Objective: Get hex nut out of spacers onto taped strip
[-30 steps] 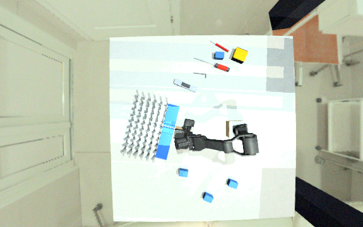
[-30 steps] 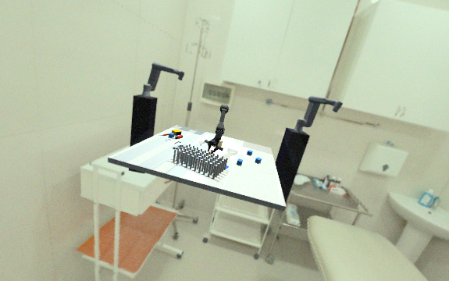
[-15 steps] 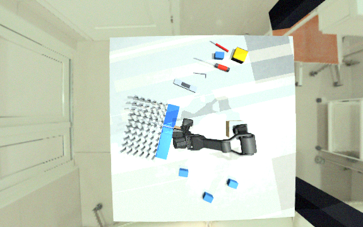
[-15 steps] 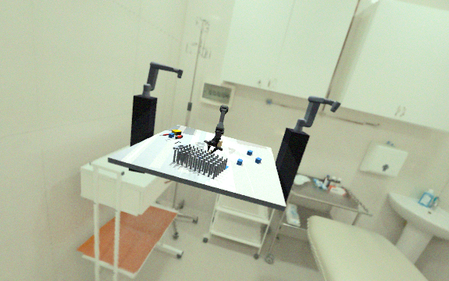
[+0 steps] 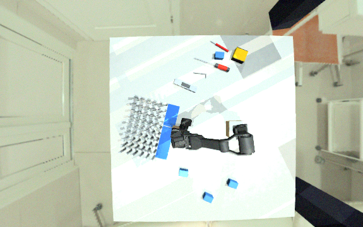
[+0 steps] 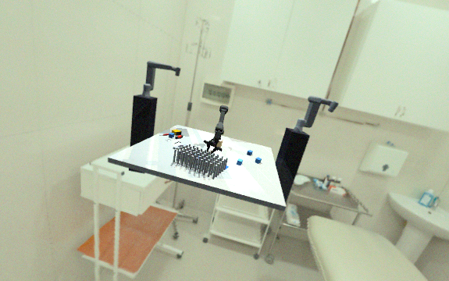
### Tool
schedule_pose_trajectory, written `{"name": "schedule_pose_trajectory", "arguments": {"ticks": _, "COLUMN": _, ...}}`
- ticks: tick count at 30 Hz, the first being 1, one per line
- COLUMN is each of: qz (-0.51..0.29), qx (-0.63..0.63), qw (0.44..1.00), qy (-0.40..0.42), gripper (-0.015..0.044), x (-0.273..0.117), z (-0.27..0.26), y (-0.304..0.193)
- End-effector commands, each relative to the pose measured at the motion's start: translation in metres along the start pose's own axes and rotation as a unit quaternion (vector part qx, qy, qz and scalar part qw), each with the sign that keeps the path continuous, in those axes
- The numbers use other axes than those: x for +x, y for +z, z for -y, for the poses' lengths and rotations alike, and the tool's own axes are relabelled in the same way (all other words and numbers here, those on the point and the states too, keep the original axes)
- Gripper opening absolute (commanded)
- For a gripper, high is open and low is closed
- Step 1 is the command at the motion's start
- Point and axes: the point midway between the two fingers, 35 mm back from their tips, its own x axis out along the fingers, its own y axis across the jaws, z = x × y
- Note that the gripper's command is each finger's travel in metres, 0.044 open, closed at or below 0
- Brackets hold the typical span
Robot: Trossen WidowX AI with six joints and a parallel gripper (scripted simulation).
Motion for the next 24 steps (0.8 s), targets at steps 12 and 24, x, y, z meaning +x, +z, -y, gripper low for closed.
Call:
{"name": "schedule_pose_trajectory", "arguments": {"ticks": 12, "qz": 0.006, "qx": 0.0, "qw": 1.0, "qy": 0.003, "gripper": 0.0, "x": 0.002, "z": -0.001, "y": 0.014}}
{"name": "schedule_pose_trajectory", "arguments": {"ticks": 24, "qz": 0.006, "qx": 0.0, "qw": 1.0, "qy": 0.003, "gripper": 0.0, "x": 0.005, "z": 0.0, "y": 0.02}}
